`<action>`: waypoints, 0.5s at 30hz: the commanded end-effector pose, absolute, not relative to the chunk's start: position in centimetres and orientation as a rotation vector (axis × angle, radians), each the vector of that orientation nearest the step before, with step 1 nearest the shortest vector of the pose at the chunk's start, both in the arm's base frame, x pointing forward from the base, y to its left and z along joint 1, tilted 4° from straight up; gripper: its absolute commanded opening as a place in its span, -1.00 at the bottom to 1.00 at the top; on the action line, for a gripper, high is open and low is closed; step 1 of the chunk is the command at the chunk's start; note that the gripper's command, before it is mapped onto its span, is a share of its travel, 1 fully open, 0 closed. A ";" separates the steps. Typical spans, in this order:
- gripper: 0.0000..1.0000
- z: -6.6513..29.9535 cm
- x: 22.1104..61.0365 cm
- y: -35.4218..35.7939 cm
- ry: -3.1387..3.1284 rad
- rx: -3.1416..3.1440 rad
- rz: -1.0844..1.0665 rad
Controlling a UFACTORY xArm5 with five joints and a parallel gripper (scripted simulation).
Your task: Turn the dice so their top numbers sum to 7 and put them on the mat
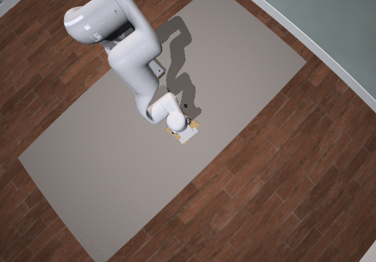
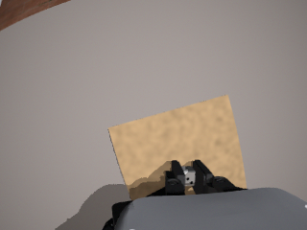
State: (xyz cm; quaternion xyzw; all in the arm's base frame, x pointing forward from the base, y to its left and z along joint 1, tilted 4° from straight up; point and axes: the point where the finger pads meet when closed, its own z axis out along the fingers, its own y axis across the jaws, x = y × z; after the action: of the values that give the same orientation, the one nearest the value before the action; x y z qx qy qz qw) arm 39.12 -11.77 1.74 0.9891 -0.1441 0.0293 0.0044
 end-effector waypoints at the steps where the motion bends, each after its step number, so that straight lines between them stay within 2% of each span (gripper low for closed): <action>1: -0.78 1.8 39.2 -11.8 -0.451 3.098 0.097; 15: -0.78 1.5 39.3 -11.8 -0.451 3.098 0.097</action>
State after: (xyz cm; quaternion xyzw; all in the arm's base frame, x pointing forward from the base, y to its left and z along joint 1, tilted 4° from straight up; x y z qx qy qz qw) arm 39.13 -11.78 1.47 0.9891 -0.1441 0.0292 0.0044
